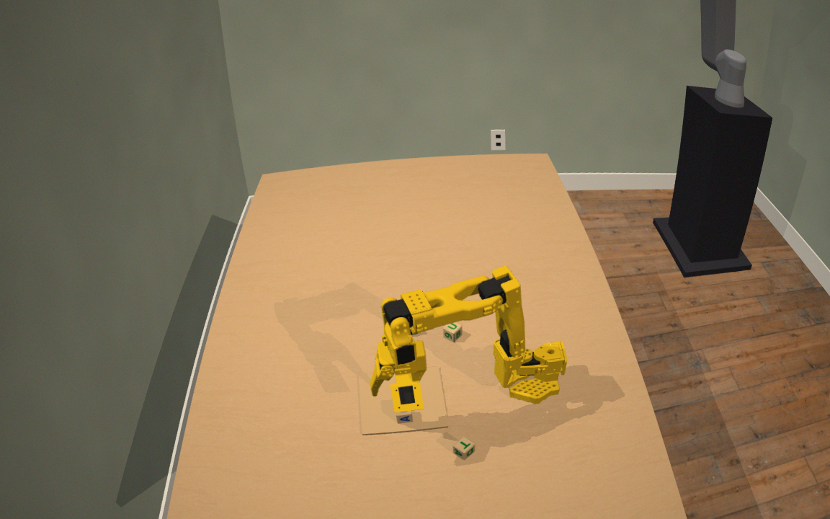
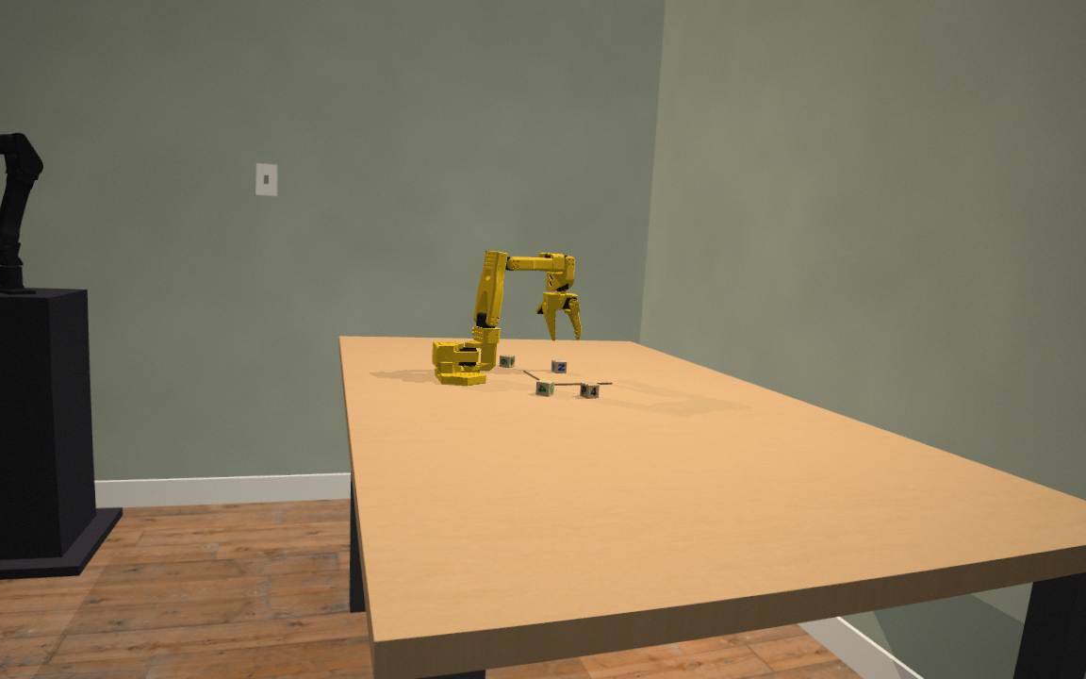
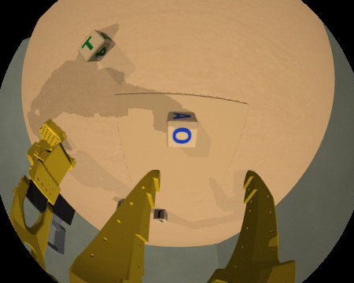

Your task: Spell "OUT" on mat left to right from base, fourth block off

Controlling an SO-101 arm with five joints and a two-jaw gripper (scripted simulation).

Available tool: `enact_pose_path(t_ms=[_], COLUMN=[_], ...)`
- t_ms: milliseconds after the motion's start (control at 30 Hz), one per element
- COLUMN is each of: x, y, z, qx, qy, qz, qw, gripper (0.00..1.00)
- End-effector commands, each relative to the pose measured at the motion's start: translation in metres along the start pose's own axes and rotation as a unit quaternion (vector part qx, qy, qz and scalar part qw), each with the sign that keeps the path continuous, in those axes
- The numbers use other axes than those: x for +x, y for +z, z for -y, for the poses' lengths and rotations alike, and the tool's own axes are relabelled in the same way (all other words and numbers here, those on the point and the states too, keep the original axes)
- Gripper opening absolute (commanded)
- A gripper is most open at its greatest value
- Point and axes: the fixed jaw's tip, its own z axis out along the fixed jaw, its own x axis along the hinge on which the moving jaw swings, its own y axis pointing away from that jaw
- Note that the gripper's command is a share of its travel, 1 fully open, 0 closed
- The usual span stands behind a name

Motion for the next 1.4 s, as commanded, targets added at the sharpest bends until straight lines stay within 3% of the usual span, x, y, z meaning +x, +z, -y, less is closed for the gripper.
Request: enact_pose_path(t_ms=[0, 267, 533, 600, 767, 900, 1367], x=[-0.002, -0.002, -0.002, -0.002, -0.002, -0.001, 0.004], y=[-0.014, -0.021, -0.058, -0.058, -0.083, -0.096, -0.1], z=[0.006, 0.007, 0.008, 0.008, 0.004, 0.0, -0.001], qx=[0.039, 0.06, 0.161, 0.161, 0.23, 0.266, 0.281], qy=[0.0, 0.0, 0.0, 0.0, 0.0, 0.0, 0.008], qz=[0.009, 0.014, 0.035, 0.035, 0.05, 0.057, 0.056], qw=[0.999, 0.998, 0.986, 0.986, 0.972, 0.962, 0.958], gripper=[0.33, 0.33, 0.32, 0.32, 0.32, 0.32, 0.32])
